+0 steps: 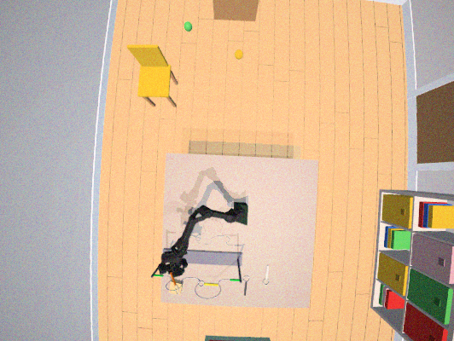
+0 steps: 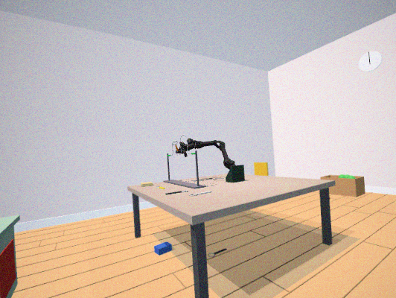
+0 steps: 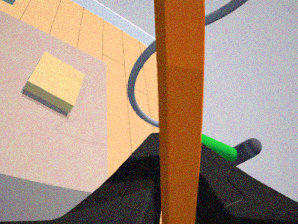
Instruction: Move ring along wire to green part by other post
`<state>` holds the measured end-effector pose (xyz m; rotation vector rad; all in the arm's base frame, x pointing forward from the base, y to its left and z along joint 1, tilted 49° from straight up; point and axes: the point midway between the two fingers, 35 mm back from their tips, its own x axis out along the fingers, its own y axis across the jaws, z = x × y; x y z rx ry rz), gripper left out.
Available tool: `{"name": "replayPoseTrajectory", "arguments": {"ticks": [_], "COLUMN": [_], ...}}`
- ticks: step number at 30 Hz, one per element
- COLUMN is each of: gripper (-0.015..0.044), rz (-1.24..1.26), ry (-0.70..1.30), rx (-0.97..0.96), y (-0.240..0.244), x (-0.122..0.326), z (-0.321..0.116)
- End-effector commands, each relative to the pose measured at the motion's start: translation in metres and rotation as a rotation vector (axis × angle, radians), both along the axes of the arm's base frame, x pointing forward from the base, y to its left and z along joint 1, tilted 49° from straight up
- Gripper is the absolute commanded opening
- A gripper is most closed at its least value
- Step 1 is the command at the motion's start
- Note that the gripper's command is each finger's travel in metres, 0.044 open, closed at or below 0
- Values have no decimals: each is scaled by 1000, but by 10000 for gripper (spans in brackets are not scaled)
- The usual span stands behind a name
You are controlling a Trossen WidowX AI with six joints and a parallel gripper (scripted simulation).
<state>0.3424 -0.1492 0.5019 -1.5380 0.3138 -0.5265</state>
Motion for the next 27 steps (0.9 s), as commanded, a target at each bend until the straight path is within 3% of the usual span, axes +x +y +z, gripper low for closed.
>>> {"name": "replayPoseTrajectory", "arguments": {"ticks": [1, 27], "gripper": [-150, -150], "rz": [0, -11], "ry": [-1, 9], "rx": [-96, -643], "y": [1, 11], "x": [-2, -3], "z": [6, 36]}}
